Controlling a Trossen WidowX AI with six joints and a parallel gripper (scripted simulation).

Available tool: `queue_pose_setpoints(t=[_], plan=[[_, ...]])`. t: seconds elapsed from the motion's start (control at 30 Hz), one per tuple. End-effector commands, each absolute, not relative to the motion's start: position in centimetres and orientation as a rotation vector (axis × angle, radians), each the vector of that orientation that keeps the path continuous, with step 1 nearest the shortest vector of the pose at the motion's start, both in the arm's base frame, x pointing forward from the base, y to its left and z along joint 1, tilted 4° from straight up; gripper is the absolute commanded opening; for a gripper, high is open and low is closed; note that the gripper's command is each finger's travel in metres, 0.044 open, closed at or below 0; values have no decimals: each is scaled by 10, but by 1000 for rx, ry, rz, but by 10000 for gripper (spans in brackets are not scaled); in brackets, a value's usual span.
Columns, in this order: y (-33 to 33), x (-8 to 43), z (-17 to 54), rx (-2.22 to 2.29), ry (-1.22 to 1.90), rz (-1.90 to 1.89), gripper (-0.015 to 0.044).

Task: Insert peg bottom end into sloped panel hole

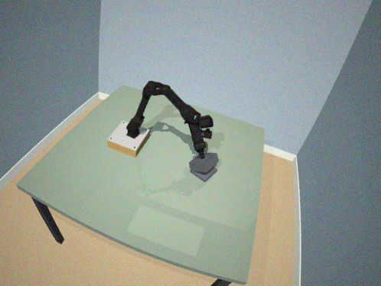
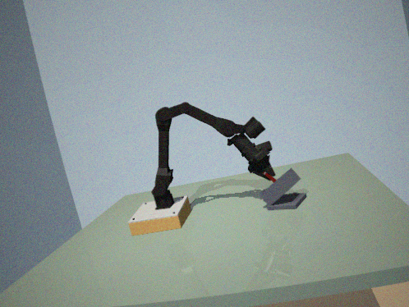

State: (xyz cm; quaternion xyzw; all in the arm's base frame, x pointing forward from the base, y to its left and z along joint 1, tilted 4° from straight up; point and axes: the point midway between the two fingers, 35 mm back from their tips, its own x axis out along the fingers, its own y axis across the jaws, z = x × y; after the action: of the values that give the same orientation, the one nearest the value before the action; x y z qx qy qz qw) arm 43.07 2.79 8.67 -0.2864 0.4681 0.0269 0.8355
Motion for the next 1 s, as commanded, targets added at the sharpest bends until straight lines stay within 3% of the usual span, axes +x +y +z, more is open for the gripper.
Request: queue_pose_setpoints(t=[0.0,0.97], plan=[[29,429,90,-607,991,57,440],[43,400,134,-607,990,66,440]])
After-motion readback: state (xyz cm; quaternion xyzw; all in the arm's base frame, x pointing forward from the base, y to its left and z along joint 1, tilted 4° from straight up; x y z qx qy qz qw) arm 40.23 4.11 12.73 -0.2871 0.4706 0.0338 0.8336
